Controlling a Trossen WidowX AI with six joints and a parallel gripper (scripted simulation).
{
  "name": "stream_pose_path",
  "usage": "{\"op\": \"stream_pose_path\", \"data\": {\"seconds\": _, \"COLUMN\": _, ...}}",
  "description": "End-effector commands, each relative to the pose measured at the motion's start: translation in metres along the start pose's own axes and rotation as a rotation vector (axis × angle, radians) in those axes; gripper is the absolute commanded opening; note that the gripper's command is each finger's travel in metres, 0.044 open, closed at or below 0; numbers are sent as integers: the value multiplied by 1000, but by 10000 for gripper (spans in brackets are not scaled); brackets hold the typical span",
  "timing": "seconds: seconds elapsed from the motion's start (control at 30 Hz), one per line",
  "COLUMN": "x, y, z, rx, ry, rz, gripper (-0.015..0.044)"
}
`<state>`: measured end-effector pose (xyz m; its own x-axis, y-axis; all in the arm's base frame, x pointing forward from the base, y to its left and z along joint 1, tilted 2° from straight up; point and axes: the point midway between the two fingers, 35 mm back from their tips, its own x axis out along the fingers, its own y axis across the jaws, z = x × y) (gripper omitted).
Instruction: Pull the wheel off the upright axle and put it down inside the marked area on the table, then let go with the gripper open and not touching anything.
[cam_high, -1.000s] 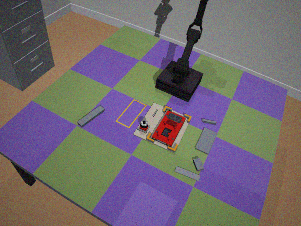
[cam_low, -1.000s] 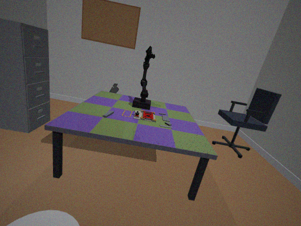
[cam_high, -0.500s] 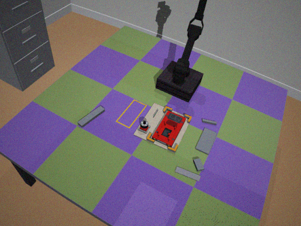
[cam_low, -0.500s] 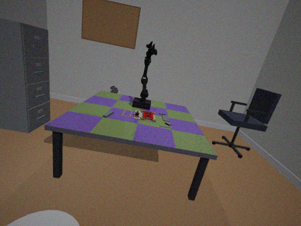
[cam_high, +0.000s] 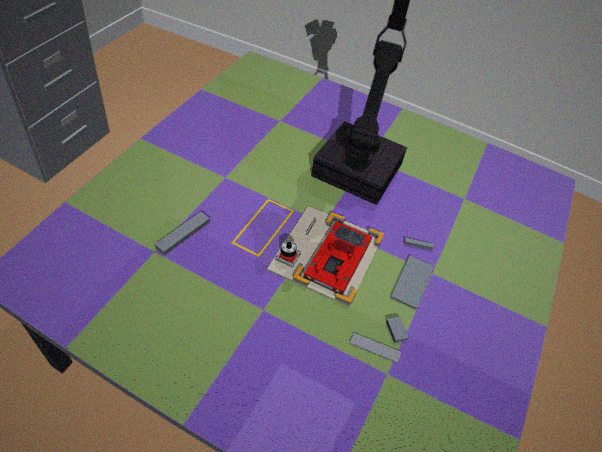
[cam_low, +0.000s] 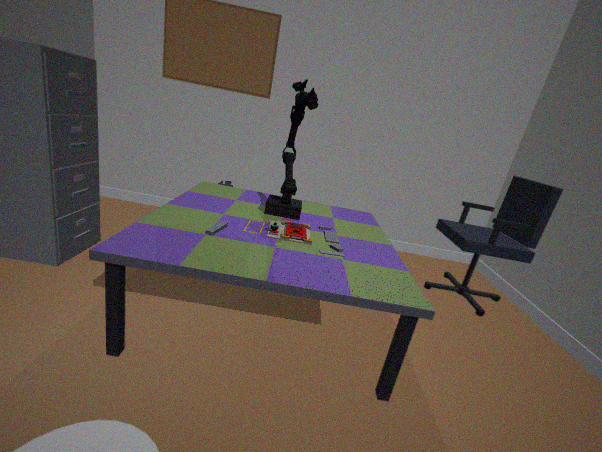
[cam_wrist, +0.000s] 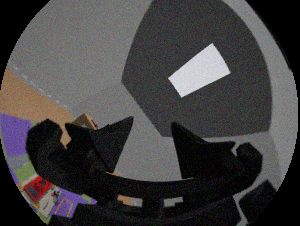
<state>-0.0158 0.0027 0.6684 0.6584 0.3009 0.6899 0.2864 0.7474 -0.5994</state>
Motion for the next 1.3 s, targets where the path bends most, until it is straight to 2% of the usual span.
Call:
{"op": "stream_pose_path", "data": {"seconds": 0.0, "x": 19, "y": 20, "z": -18, "rx": 68, "ry": 55, "rz": 52, "gripper": 300}}
{"op": "stream_pose_path", "data": {"seconds": 0.2, "x": 51, "y": 55, "z": -55, "rx": 93, "ry": 176, "rz": 114, "gripper": 300}}
{"op": "stream_pose_path", "data": {"seconds": 0.67, "x": 96, "y": 138, "z": -137, "rx": 359, "ry": 454, "rz": 251, "gripper": 300}}
{"op": "stream_pose_path", "data": {"seconds": 0.93, "x": 107, "y": 174, "z": -183, "rx": 348, "ry": 575, "rz": 300, "gripper": 300}}
{"op": "stream_pose_path", "data": {"seconds": 1.07, "x": 110, "y": 190, "z": -201, "rx": 414, "ry": 640, "rz": 312, "gripper": 300}}
{"op": "stream_pose_path", "data": {"seconds": 1.27, "x": 110, "y": 231, "z": -249, "rx": 593, "ry": 827, "rz": 317, "gripper": 300}}
